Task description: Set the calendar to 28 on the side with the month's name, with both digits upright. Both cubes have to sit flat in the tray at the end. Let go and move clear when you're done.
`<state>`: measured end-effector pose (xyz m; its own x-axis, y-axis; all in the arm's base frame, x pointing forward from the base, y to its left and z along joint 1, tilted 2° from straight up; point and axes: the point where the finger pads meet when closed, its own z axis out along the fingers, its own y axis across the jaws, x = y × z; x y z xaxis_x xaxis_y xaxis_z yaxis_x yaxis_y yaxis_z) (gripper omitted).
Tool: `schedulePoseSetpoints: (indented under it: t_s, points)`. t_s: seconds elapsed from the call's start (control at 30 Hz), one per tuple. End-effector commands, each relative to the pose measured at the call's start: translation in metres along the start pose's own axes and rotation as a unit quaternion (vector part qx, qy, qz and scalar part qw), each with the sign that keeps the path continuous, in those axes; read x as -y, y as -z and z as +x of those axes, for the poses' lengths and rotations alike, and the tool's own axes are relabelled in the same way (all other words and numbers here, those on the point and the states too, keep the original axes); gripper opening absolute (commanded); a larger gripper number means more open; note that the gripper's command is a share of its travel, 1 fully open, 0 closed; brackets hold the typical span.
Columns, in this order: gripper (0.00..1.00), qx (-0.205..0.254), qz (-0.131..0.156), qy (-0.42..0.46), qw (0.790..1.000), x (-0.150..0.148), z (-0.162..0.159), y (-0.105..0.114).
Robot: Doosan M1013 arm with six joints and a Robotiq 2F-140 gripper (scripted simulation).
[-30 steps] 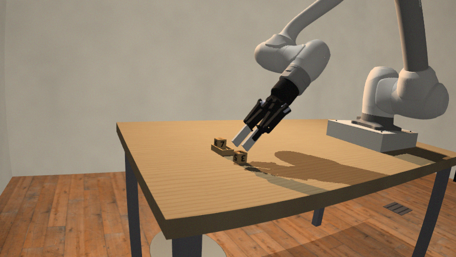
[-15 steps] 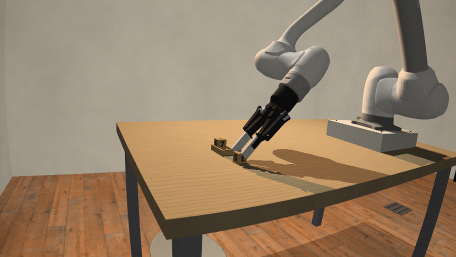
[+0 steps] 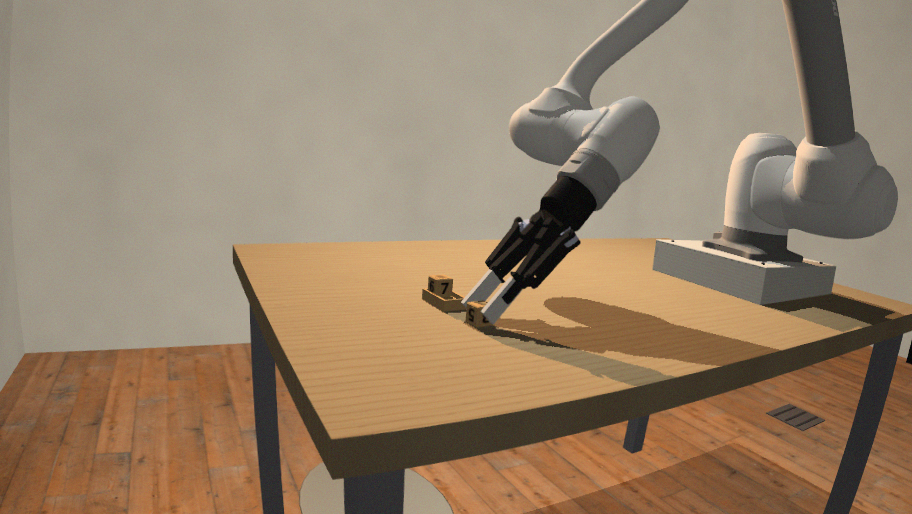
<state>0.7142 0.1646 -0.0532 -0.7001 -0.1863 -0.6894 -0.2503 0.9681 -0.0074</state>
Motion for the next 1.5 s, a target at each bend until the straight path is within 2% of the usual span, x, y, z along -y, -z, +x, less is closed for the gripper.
schedulePoseSetpoints:
  t_s: [0.0, 1.2, 1.23, 1.47]
  points:
    - [0.35, -0.002, 0.000, 0.001, 1.000, -0.0006, 0.0056, 0.0001]
    - [0.35, -0.002, 0.000, 0.001, 1.000, -0.0006, 0.0056, 0.0001]
    - [0.24, -0.002, 0.000, 0.001, 1.000, -0.0006, 0.0056, 0.0001]
    - [0.24, -0.002, 0.000, 0.001, 1.000, -0.0006, 0.0056, 0.0001]
